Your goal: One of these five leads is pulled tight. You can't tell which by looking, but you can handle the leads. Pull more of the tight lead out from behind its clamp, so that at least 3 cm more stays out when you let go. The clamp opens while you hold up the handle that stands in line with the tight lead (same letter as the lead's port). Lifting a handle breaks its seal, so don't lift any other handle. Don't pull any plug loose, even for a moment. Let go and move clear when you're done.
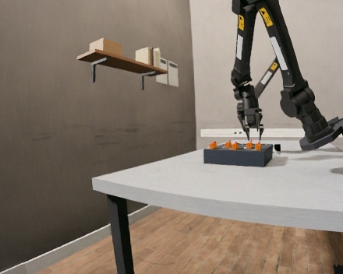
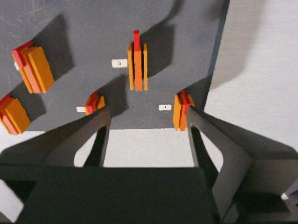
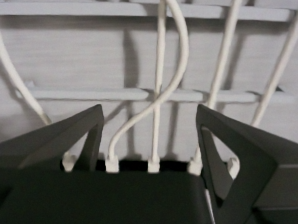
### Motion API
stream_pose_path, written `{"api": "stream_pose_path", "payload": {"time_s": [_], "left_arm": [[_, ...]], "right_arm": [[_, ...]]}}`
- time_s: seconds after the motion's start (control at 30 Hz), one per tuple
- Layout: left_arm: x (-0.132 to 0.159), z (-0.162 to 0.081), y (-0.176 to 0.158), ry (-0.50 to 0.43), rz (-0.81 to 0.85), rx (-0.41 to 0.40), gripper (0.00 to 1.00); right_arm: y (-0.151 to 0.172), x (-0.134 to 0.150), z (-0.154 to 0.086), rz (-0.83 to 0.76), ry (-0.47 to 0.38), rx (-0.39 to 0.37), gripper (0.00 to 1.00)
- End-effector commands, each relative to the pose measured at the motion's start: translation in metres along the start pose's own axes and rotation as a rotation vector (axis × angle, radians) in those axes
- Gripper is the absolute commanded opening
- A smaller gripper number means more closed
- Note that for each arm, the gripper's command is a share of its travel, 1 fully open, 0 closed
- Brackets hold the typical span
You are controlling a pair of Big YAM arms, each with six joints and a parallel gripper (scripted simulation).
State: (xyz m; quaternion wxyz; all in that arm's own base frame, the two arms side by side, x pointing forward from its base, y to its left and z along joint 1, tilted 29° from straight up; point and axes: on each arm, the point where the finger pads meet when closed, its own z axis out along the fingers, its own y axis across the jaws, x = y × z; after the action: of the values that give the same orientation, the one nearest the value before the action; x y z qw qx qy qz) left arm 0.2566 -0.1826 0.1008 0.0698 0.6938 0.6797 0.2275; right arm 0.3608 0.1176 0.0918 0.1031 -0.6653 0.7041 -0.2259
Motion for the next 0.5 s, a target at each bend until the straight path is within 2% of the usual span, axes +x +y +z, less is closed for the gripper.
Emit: {"api": "stream_pose_path", "payload": {"time_s": [0.0, 0.1, 0.3, 0.37, 0.4, 0.47], "left_arm": [[-0.009, -0.012, 0.011, -0.025, -0.008, -0.024, 0.64], [-0.009, -0.012, 0.011, -0.025, -0.008, -0.024, 0.64], [-0.009, -0.012, 0.011, -0.025, -0.008, -0.024, 0.64], [-0.014, -0.018, 0.012, -0.053, -0.027, -0.051, 0.64], [-0.016, -0.019, 0.012, -0.061, -0.034, -0.059, 0.64], [-0.023, -0.024, 0.010, -0.093, -0.051, -0.092, 0.64]], "right_arm": [[-0.016, -0.004, -0.020, 0.011, -0.014, 0.028, 0.70], [-0.005, -0.002, -0.006, -0.003, 0.001, -0.004, 0.70], [-0.002, 0.000, -0.003, -0.002, 0.005, -0.010, 0.70], [-0.007, 0.000, -0.013, 0.051, -0.012, 0.018, 0.93], [-0.006, -0.001, -0.014, 0.079, -0.026, 0.030, 1.00], [0.003, -0.004, -0.017, 0.149, -0.052, 0.039, 1.00]]}}
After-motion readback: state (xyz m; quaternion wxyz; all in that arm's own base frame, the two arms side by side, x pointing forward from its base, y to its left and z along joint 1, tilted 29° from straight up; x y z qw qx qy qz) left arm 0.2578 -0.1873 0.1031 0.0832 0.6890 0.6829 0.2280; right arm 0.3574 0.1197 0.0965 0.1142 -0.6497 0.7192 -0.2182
